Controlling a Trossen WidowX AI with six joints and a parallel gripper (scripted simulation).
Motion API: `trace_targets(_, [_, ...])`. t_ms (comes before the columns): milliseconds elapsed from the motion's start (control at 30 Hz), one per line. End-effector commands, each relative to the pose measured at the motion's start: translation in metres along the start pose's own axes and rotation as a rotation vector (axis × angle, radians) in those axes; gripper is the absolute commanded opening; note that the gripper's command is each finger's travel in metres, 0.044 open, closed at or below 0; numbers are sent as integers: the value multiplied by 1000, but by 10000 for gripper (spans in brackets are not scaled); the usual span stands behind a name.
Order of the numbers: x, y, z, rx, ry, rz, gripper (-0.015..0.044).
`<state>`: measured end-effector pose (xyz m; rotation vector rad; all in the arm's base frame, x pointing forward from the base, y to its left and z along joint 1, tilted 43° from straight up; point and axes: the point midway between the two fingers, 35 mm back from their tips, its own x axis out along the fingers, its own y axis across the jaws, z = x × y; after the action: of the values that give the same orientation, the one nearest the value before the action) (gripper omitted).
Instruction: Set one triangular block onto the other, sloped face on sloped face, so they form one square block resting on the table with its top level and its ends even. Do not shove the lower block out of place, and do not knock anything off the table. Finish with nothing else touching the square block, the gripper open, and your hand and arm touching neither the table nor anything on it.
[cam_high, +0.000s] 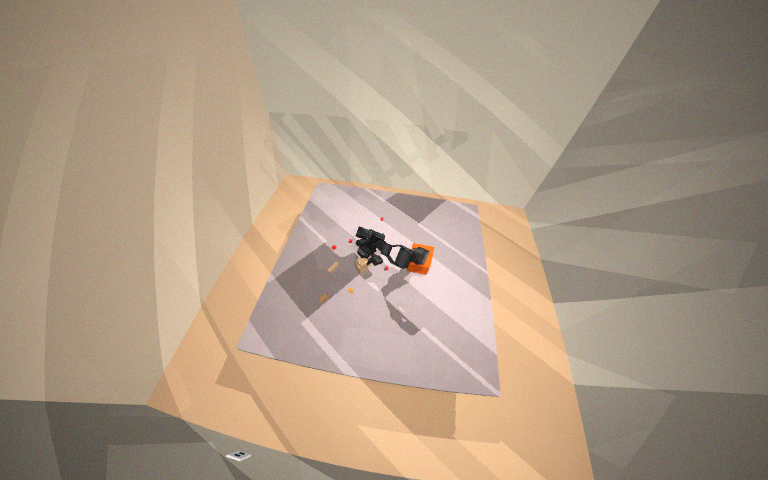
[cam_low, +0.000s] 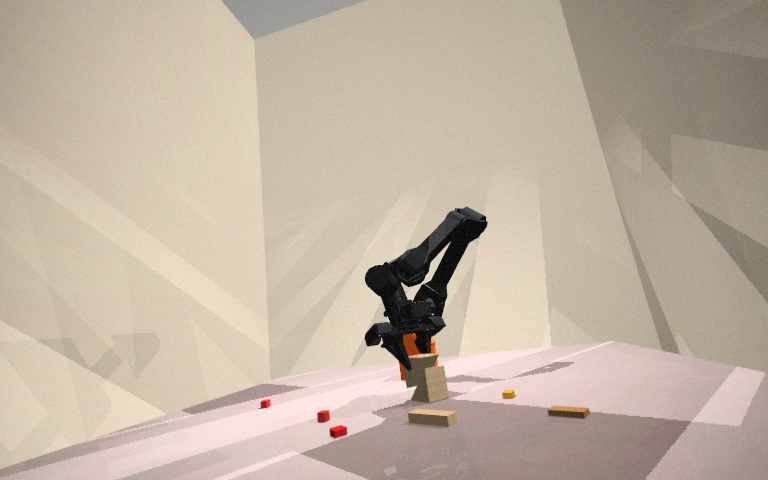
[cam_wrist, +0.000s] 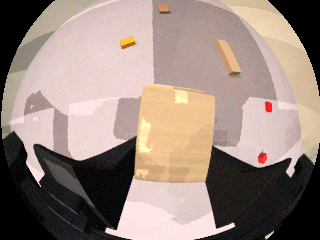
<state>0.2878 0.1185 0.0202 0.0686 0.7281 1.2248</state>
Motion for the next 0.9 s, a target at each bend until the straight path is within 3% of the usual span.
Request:
trace_targets(0, [3,0,-1,6,2,0,0])
trace_targets(867, [20,0,0,5,1,1,0])
